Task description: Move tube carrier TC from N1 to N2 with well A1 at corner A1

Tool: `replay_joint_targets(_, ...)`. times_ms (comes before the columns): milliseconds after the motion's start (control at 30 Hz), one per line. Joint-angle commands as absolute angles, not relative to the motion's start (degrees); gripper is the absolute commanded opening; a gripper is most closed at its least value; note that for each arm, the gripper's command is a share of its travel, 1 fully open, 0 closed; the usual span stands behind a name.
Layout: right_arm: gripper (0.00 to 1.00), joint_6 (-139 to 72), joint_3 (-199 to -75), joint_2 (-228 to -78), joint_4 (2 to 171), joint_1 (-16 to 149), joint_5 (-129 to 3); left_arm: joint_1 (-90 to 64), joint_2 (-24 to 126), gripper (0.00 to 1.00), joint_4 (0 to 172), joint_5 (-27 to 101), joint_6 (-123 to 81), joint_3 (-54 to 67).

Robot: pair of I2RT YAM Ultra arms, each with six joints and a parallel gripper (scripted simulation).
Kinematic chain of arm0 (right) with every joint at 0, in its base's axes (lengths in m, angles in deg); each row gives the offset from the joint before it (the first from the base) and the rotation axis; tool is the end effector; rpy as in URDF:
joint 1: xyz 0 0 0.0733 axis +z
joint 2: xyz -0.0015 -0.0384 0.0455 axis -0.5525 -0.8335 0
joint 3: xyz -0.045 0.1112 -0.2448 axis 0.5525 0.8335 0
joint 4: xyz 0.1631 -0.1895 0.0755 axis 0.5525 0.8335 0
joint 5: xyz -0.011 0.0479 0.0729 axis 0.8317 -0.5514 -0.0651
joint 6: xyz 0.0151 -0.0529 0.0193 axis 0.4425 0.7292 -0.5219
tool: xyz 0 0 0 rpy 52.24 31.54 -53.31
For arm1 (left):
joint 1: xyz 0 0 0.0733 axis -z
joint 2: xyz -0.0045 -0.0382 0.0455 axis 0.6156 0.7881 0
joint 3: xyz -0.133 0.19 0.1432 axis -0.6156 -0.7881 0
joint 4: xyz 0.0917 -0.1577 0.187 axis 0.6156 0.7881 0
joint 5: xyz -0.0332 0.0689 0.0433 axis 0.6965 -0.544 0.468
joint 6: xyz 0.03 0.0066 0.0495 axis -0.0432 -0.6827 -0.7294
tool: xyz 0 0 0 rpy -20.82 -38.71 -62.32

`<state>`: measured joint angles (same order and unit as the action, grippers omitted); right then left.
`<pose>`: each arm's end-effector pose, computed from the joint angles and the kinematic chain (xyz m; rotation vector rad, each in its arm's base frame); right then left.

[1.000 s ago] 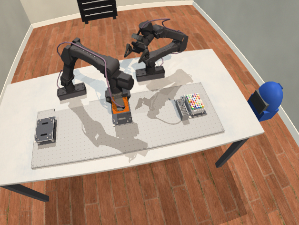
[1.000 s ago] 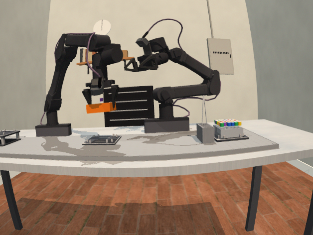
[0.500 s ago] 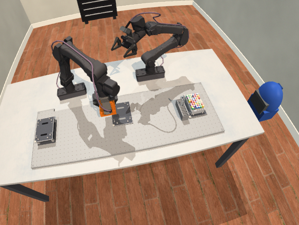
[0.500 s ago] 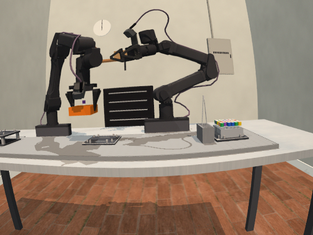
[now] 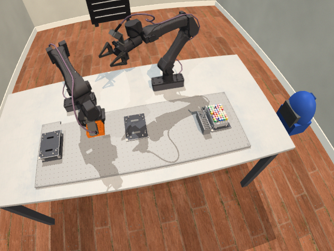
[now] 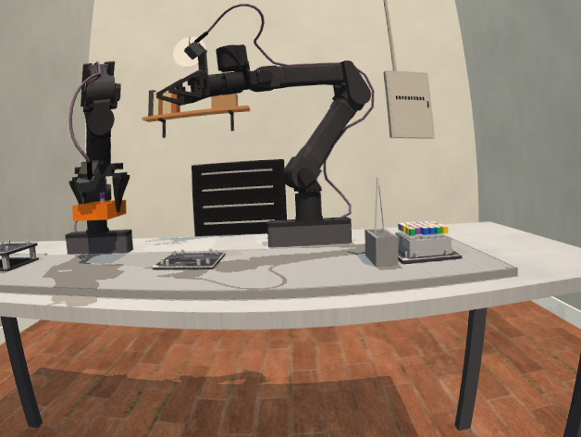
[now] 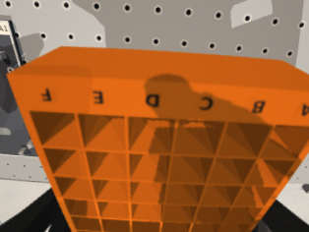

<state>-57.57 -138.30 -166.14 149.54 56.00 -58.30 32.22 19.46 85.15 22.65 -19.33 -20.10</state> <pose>0.2797 0.1166 0.2222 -0.0452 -3.1245 0.0162 0.0830 -0.2027 0.3507 0.8246 1.5441 -0.7861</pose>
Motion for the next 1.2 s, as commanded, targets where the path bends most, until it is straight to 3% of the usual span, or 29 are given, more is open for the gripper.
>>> replay_joint_targets(0,0.84,-48.0,-135.4,-162.7,147.8,49.9,-57.5,31.0,27.1,1.0,75.5,27.0,-20.6,-16.6)
replay_joint_targets(500,0.84,-16.3,-134.0,-163.2,145.4,16.1,-57.2,29.0,64.1,1.0,58.2,33.5,-22.3,-8.6)
replay_joint_targets(767,0.84,-7.2,-139.2,-168.5,146.7,5.3,-58.1,28.9,65.0,1.0,57.8,33.7,-22.2,-7.9)
replay_joint_targets(1167,0.84,-3.3,-143.4,-172.2,148.2,1.6,-58.2,28.9,65.5,1.0,57.8,33.6,-22.1,-7.5)
